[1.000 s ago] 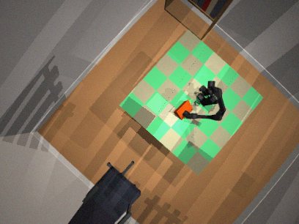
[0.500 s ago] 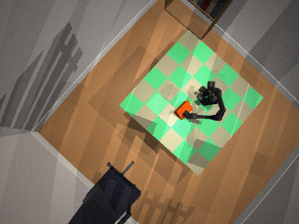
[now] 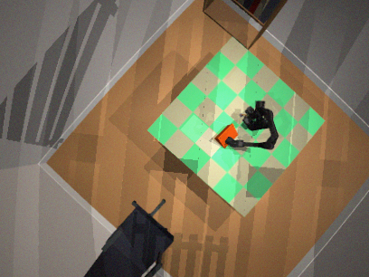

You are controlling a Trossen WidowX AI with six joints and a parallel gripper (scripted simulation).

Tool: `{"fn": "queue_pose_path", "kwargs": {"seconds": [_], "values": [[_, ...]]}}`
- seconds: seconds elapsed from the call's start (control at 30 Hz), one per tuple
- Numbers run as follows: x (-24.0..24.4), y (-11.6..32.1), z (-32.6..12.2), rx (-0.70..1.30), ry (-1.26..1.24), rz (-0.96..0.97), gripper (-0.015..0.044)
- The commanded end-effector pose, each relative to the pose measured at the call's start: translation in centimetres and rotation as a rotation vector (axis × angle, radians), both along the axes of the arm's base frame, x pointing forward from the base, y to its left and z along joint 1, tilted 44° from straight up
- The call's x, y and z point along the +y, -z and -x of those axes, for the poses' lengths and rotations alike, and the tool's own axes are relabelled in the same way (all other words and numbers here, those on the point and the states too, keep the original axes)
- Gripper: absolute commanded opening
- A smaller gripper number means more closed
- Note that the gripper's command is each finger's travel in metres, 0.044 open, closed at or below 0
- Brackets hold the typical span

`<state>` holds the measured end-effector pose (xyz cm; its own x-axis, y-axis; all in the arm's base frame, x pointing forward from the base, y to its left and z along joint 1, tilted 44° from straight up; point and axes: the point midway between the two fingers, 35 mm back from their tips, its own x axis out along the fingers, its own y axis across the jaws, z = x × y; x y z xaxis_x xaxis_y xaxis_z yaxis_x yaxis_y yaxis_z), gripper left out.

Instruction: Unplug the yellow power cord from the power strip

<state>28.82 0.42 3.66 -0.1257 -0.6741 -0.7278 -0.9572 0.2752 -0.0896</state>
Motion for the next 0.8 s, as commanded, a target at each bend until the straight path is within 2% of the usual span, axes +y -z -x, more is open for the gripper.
{"fn": "queue_pose_path", "kwargs": {"seconds": [0.0,0.13,0.77], "values": [[0.0,0.0,-0.1,-0.005,0.000,0.002,0.0041],[0.0,0.0,-0.1,-0.005,0.000,0.002,0.0000],[1.9,1.7,-1.0,-0.003,-0.003,0.001,0.0000]]}}
